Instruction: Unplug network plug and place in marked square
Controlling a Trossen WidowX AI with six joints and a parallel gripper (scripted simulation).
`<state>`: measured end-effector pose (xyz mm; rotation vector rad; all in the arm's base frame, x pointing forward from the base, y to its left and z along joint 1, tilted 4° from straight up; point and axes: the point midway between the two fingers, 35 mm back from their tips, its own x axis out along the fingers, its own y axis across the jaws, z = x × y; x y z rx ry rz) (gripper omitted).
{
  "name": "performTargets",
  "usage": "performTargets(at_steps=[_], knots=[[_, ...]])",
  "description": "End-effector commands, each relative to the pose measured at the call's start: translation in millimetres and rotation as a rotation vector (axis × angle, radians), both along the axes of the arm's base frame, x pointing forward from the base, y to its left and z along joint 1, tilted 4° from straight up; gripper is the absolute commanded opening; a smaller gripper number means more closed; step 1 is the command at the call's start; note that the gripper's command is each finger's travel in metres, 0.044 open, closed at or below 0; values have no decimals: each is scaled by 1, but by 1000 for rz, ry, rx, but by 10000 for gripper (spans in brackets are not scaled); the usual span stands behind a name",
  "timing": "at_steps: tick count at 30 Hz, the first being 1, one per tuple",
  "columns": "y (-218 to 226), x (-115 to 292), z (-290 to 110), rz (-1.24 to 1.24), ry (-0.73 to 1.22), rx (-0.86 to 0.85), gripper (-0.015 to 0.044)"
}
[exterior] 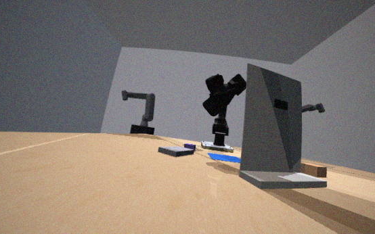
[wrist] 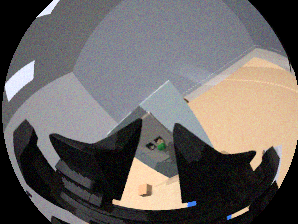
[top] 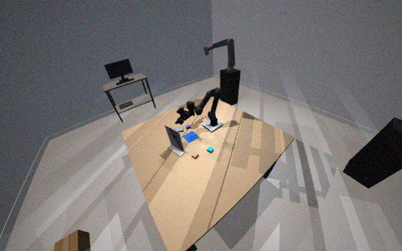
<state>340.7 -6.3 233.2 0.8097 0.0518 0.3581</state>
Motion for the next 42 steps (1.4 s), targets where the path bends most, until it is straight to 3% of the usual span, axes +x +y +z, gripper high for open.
performTargets(at_steps=[1,19,29,42], knots=[[1,-8,-20,80,62,141,156],[8,-56,-74,352,357,602,156],[9,-54,-75,354,360,607,156],[31,-2,-69,356,356,607,156]])
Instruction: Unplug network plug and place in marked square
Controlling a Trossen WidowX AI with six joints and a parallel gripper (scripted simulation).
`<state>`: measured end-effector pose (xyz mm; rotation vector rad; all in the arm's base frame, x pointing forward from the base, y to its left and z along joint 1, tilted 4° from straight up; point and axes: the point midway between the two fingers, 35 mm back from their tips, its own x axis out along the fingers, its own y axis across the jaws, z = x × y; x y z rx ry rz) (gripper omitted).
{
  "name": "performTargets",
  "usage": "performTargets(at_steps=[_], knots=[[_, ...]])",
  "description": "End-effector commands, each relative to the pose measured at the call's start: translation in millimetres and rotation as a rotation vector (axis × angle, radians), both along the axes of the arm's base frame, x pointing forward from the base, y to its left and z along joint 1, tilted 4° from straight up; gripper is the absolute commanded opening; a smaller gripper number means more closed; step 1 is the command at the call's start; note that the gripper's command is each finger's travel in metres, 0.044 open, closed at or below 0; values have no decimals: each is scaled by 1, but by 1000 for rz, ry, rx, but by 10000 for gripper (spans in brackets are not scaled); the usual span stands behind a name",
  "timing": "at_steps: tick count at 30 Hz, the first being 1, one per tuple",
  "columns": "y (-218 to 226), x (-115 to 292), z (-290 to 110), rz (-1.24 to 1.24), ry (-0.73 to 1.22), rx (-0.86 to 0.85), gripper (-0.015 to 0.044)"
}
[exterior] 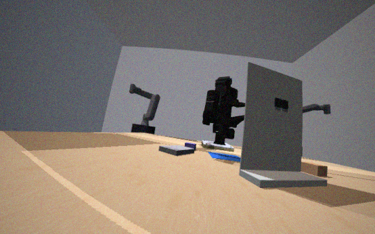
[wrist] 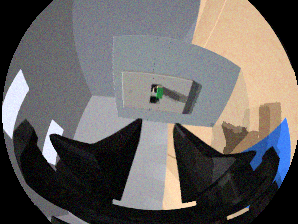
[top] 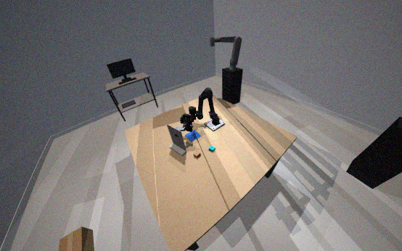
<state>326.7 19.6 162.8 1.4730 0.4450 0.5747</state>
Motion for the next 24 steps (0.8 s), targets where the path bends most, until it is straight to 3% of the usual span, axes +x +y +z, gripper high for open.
performTargets(at_steps=[1,24], knots=[[5,12,2,-3,-5,-5,156],[16,41,6,-2,-7,-2,156]])
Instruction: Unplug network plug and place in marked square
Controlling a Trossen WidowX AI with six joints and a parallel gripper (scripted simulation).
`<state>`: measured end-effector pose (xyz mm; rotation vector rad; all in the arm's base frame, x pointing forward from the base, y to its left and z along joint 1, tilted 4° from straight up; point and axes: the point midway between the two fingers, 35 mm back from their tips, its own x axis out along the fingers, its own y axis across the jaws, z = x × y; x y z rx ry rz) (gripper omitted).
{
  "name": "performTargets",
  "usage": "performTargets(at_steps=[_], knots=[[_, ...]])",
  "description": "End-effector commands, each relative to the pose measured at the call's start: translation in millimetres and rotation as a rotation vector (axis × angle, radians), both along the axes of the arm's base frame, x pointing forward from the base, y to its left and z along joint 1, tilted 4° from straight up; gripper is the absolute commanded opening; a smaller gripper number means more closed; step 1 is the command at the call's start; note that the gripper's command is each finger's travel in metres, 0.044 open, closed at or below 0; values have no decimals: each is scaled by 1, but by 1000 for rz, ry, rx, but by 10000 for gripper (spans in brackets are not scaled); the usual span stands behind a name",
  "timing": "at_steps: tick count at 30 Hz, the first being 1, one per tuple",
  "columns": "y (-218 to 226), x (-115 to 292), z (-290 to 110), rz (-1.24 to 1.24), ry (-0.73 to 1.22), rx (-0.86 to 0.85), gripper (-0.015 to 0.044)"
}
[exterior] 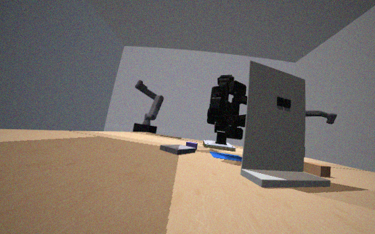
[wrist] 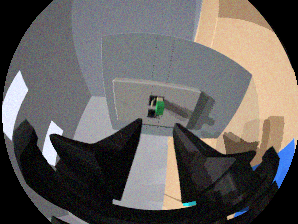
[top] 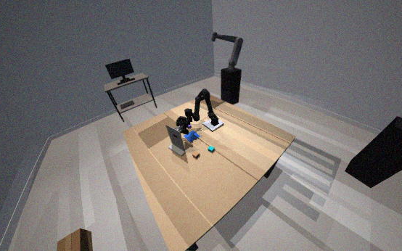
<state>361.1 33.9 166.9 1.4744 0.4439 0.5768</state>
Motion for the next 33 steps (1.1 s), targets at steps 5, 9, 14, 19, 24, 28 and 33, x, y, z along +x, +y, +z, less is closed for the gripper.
performTargets(at_steps=[5,9,14,19,24,28,33], knots=[[5,14,2,-3,-6,-4,156],[8,20,3,-3,-7,-5,156],[11,28,4,-3,-8,-5,156],[14,33,4,-4,-8,-5,156],[14,33,4,-4,-8,-5,129],[14,33,4,-4,-8,-5,103],[14,33,4,-4,-8,-5,69]])
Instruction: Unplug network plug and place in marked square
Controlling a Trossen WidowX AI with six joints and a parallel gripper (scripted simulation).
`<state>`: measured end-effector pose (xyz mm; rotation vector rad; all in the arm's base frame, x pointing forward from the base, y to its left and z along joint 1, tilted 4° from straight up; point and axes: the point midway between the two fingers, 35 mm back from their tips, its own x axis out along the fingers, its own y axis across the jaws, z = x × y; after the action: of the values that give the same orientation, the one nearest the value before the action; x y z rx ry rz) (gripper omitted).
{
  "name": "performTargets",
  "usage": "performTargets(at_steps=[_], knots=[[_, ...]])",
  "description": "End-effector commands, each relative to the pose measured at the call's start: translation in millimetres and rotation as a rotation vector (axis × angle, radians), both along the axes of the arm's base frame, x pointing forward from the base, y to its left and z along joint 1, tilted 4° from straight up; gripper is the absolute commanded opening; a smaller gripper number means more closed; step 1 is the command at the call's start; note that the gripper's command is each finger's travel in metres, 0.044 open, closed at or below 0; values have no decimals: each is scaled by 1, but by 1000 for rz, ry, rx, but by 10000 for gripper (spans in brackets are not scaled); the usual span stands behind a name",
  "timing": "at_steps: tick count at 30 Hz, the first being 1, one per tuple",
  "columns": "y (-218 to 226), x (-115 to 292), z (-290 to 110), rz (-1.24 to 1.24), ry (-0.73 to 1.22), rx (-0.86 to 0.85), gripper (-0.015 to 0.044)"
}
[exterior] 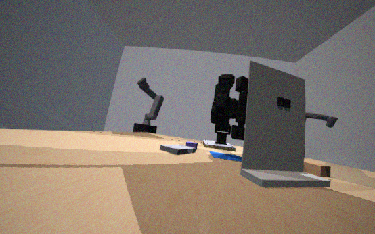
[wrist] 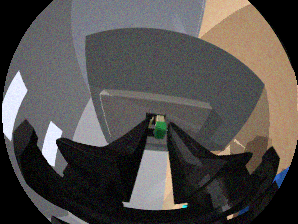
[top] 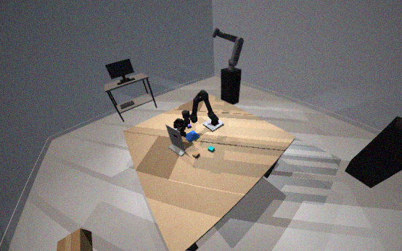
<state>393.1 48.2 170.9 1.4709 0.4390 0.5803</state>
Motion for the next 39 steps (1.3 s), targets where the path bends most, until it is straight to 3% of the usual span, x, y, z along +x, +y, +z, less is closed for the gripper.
performTargets(at_steps=[1,11,39], knots=[[0,1,0,-3,-2,-4,63],[0,1,0,-3,-2,-4,0],[-6,-14,-2,-3,-1,-4,0]])
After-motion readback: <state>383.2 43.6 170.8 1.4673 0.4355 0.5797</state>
